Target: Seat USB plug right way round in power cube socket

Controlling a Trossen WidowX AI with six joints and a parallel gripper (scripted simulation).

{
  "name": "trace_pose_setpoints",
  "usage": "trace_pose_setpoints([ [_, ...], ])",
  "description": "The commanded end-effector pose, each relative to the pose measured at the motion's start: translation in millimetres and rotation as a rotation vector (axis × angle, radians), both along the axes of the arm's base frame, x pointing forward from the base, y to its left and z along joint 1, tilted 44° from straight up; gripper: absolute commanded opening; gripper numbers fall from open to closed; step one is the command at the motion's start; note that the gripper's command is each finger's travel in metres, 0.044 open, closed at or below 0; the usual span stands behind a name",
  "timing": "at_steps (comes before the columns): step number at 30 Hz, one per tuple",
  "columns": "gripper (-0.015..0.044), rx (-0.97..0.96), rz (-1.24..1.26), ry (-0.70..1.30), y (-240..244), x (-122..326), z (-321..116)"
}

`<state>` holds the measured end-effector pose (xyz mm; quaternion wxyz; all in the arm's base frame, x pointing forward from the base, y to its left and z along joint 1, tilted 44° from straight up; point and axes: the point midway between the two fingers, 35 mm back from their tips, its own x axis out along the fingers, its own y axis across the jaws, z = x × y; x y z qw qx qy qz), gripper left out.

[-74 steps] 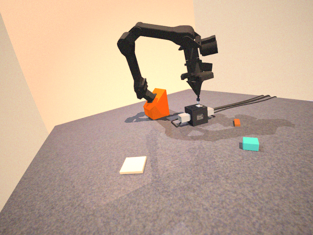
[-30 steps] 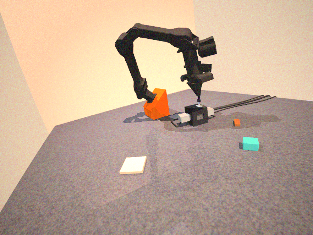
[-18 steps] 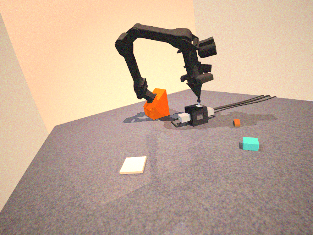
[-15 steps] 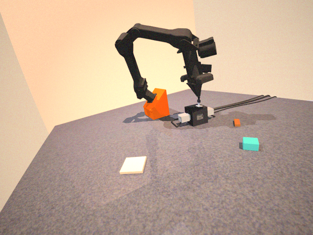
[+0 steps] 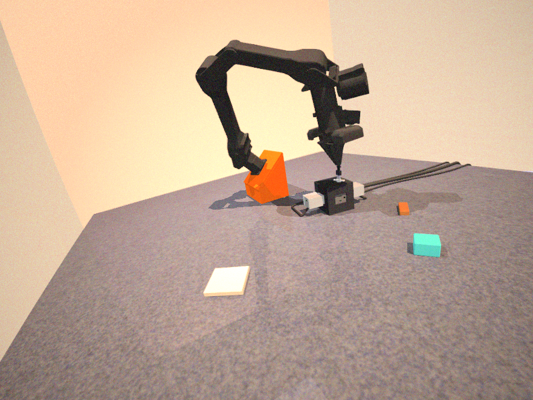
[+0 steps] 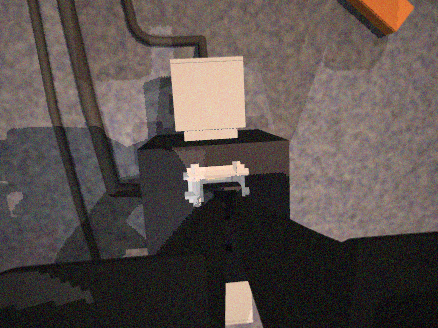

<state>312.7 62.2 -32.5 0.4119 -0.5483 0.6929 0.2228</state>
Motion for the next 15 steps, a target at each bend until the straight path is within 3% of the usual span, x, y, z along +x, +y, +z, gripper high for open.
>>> trace_pose_setpoints([
  [1,0.0000,0.003,0.002,0.003,-0.2,-0.5,-1.1],
  [15,0.0000,0.003,0.002,0.003,-1.4,-0.7,-2.3],
])
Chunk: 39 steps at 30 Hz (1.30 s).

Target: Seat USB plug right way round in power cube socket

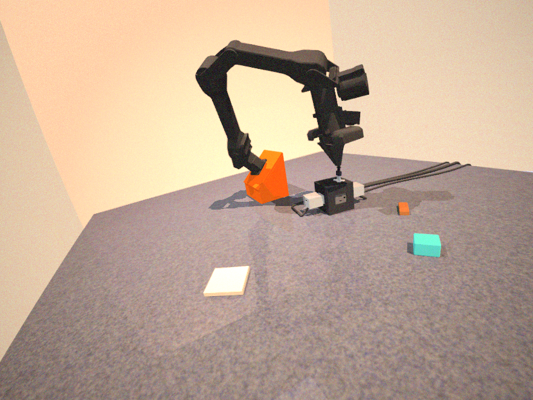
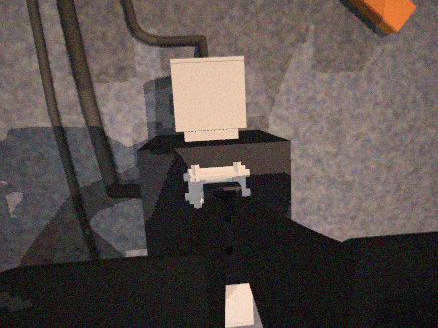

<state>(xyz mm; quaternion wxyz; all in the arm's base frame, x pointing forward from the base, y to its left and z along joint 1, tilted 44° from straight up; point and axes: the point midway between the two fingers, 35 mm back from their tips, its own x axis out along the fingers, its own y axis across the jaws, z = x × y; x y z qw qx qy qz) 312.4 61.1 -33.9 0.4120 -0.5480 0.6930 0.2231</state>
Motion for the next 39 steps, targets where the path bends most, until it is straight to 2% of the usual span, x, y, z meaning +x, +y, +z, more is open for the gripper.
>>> trace_pose_setpoints([
  [1,0.0000,0.002,0.002,0.003,-0.3,-0.4,-1.0],
  [39,0.0000,0.002,0.002,0.003,-3.4,-0.9,-4.3],
])
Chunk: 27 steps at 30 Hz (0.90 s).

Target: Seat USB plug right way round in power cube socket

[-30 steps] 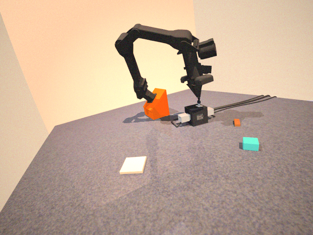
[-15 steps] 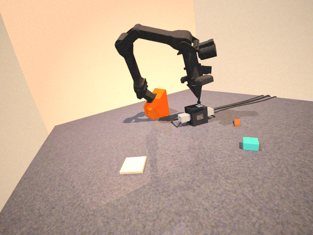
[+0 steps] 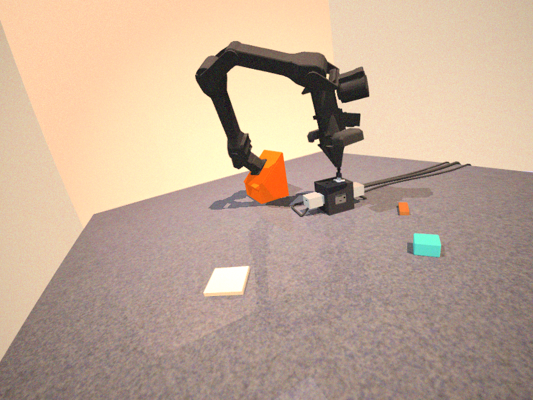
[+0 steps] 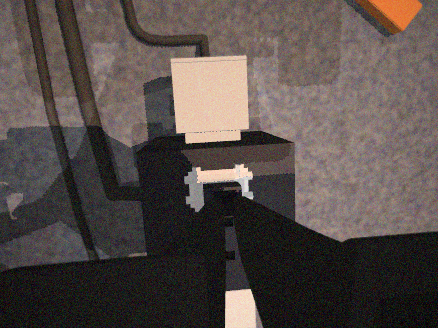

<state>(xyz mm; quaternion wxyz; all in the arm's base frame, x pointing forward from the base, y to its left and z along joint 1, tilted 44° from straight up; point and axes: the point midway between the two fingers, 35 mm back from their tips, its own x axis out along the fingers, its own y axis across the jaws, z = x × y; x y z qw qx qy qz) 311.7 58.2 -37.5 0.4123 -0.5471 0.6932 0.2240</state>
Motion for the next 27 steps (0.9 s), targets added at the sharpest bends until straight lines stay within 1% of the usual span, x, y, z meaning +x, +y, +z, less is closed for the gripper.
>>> trace_pose_setpoints([
  [1,0.0000,0.000,0.003,0.002,-0.6,-0.2,-0.8],
  [27,0.0000,0.000,0.003,0.002,-2.8,-0.5,-3.1],
])
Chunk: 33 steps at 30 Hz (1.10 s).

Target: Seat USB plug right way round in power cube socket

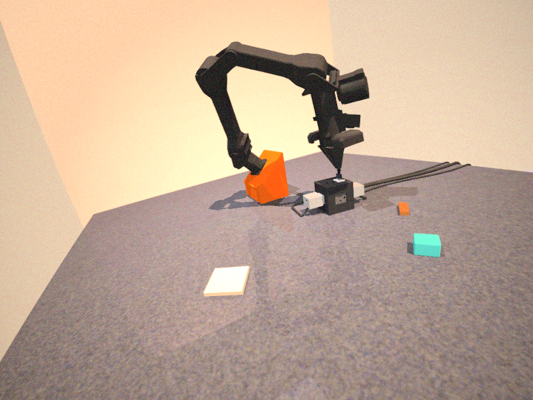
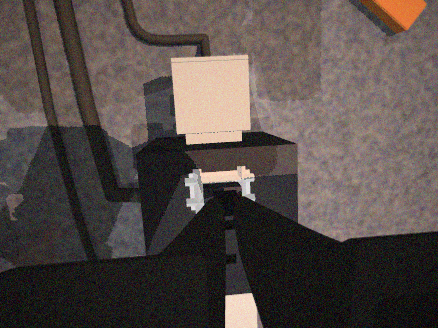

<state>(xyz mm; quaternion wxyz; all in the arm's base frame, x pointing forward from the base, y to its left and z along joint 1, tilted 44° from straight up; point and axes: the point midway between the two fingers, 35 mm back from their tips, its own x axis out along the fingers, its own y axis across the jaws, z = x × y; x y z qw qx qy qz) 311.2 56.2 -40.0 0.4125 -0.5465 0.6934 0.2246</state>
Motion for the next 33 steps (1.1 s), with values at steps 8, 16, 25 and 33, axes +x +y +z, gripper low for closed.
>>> trace_pose_setpoints([
  [8,0.0000,-0.002,0.003,0.001,-1.4,-0.1,-1.3],
  [16,0.0000,-0.002,0.003,0.001,-2.0,-0.2,-2.0],
  [25,0.0000,-0.002,0.003,0.001,-2.8,-0.3,-2.8],
  [33,0.0000,-0.002,0.003,0.001,-3.4,-0.4,-3.5],
])
